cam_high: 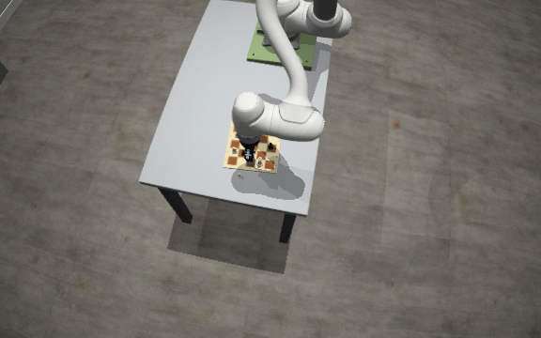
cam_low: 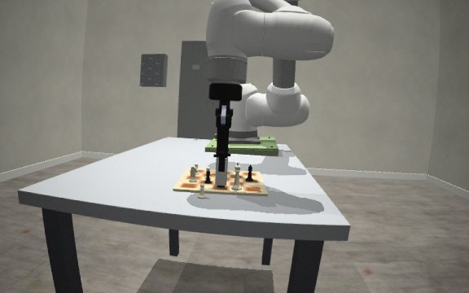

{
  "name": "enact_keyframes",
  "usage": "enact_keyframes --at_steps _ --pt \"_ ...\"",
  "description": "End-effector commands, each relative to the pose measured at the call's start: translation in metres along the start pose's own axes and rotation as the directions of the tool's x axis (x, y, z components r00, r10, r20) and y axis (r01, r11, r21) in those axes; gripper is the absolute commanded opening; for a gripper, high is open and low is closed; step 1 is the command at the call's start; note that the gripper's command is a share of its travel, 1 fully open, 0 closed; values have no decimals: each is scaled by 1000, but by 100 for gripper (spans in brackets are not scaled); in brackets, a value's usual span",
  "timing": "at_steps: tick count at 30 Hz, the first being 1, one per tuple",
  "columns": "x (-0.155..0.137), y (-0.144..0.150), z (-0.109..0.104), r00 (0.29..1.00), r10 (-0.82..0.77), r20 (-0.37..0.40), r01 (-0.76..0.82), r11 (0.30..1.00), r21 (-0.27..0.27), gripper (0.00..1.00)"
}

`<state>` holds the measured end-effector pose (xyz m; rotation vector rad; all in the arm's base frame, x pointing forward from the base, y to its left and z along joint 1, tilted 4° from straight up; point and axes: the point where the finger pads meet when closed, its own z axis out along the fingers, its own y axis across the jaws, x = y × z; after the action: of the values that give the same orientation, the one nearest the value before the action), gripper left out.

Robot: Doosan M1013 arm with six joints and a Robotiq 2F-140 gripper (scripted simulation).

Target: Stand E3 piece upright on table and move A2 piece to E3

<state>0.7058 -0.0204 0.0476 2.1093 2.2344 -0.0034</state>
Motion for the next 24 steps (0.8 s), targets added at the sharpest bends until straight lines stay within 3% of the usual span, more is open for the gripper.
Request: enact_keyframes --at_steps 1,24 --pt "0 0 0 1000 0 0 0 1000 0 0" --pt "0 0 2 1000 0 0 0 1000 0 0"
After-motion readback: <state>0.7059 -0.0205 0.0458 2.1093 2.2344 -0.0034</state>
